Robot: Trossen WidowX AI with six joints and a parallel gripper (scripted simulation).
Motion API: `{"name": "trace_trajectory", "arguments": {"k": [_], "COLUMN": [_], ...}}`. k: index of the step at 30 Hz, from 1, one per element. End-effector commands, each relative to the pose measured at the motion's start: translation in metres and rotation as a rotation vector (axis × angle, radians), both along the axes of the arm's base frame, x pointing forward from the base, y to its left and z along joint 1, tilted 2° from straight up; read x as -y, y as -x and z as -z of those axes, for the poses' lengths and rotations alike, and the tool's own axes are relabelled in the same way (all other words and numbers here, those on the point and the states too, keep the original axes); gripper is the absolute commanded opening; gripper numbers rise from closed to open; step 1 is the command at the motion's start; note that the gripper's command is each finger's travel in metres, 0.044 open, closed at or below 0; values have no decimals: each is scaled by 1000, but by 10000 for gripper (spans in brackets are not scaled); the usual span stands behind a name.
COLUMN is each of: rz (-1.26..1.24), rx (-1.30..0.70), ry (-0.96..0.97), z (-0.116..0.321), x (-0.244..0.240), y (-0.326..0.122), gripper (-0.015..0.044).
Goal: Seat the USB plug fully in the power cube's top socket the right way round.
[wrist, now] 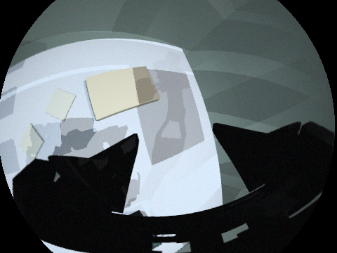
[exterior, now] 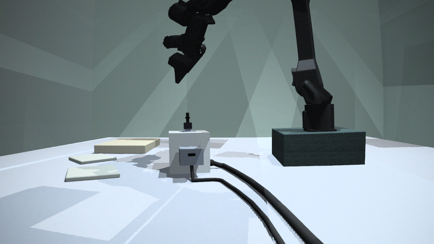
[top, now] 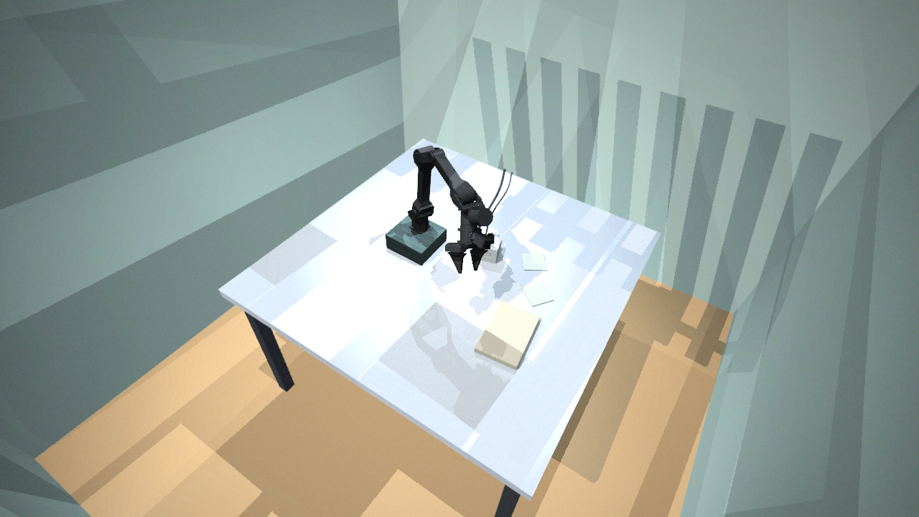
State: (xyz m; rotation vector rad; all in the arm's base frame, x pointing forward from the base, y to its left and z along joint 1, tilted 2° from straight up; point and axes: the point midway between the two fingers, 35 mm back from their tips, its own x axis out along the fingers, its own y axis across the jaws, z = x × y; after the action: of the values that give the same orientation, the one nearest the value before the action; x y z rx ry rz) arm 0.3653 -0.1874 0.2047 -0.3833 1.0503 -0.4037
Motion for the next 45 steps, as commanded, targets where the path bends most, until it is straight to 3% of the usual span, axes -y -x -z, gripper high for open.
{"name": "trace_trajectory", "arguments": {"k": [1,7,14,45], "rz": [-354,-985,-1706,-1735], "rx": [-201,-491,-756,-765], "ry": [-2,30,77,78], "z": [28,63,89,107], "x": [-70,-184,-286,-290], "y": [-9,13,81,81], "gripper": [440,440,440,440]}}
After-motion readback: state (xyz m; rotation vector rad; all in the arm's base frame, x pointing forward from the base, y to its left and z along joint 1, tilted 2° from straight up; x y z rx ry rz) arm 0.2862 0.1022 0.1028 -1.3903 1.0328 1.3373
